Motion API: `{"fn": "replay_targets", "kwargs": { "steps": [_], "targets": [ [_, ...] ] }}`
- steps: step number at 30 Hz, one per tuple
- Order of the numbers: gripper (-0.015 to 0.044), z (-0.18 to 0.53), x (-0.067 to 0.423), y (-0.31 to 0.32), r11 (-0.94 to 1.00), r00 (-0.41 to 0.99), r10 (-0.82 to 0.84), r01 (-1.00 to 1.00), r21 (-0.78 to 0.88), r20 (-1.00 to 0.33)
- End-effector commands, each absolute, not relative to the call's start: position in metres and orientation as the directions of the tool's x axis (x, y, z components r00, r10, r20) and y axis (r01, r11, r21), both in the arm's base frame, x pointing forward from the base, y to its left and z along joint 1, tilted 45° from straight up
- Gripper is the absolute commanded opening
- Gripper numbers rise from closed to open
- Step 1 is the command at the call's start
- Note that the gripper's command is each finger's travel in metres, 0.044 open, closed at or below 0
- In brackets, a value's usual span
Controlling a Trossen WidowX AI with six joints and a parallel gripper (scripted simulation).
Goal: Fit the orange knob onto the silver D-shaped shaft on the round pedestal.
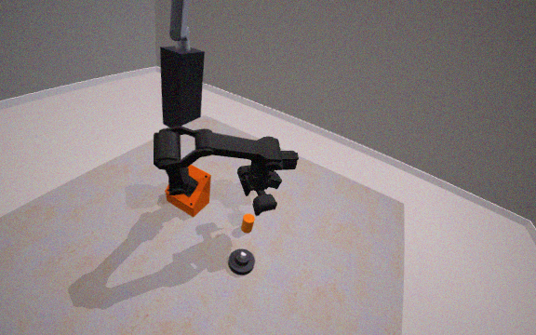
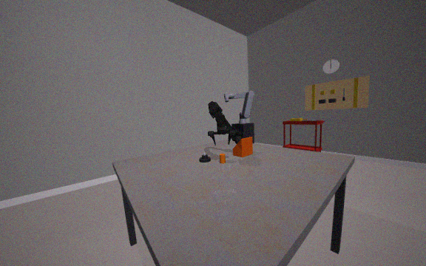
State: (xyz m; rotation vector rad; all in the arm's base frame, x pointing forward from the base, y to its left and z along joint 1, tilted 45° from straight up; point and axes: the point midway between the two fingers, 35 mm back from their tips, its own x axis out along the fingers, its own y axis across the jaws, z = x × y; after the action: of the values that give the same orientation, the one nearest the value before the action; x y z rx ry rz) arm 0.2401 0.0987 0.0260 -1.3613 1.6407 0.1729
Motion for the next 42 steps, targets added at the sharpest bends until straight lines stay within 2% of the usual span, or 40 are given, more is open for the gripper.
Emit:
{"fn": "replay_targets", "kwargs": {
  "steps": [1, 5, 9, 13, 30, 42],
  "targets": [
    [0.044, 0.026, 0.24, 0.098, 0.627, 0.085, -0.687, -0.431, -0.648, -0.722],
    [0.044, 0.026, 0.24, 0.098, 0.72, 0.085, -0.687, -0.051, -0.692, -0.722],
    [0.044, 0.026, 0.24, 0.098, 0.701, 0.085, -0.687, 0.337, -0.628, -0.722],
    [0.044, 0.026, 0.24, 0.099, 0.637, 0.085, -0.687, 0.548, -0.542, -0.722],
    [0.044, 0.027, 0.241, 0.098, 0.634, 0.085, -0.687, 0.556, -0.538, -0.721],
    [0.044, -0.008, 0.245, 0.064, 0.633, 0.086, -0.689, 0.557, -0.538, -0.72]
  ]
}}
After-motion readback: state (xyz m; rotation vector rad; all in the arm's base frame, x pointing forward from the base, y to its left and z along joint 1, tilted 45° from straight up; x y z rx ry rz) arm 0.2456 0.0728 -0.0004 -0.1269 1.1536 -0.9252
